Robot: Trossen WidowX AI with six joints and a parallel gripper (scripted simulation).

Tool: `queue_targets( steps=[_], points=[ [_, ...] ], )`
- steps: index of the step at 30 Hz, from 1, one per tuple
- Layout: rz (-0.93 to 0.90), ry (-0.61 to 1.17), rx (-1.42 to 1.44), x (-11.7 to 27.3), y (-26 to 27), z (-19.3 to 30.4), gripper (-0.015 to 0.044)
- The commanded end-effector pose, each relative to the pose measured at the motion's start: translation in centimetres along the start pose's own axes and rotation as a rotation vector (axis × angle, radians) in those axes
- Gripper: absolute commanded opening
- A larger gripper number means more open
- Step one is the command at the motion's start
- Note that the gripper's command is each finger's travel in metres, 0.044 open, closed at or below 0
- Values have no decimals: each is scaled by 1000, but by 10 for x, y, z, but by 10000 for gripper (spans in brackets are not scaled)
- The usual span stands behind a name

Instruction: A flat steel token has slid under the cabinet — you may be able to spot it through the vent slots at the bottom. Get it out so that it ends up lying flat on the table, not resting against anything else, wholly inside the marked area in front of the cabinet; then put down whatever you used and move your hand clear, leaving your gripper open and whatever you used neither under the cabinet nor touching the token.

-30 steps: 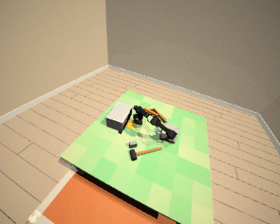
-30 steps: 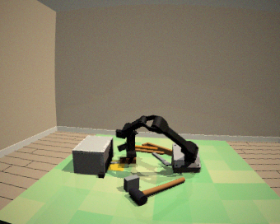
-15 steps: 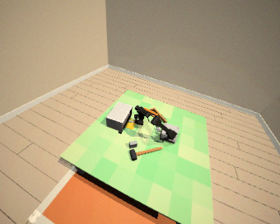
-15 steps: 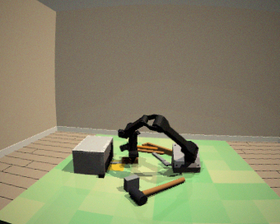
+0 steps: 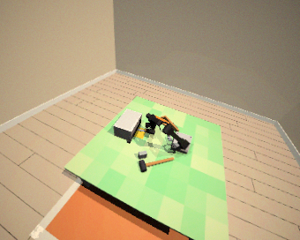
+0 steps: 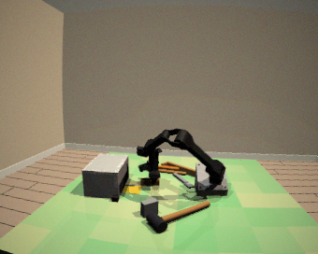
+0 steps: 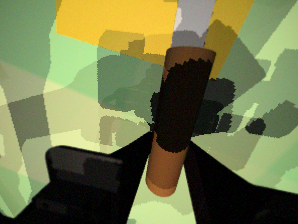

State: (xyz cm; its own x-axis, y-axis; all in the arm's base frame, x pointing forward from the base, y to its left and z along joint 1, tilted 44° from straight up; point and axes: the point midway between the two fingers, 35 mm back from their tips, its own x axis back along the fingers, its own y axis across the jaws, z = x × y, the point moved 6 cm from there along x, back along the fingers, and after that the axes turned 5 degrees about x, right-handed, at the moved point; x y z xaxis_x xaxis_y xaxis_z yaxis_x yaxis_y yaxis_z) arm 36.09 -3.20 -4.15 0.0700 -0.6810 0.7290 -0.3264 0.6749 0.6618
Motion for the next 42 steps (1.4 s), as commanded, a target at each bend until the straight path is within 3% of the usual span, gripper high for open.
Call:
queue_targets(
  steps=[1, 42],
  points=[
    [-1, 3, 1, -1, 0, 7, 0],
    [-1, 5, -1, -1, 3, 54, 0]
  ],
)
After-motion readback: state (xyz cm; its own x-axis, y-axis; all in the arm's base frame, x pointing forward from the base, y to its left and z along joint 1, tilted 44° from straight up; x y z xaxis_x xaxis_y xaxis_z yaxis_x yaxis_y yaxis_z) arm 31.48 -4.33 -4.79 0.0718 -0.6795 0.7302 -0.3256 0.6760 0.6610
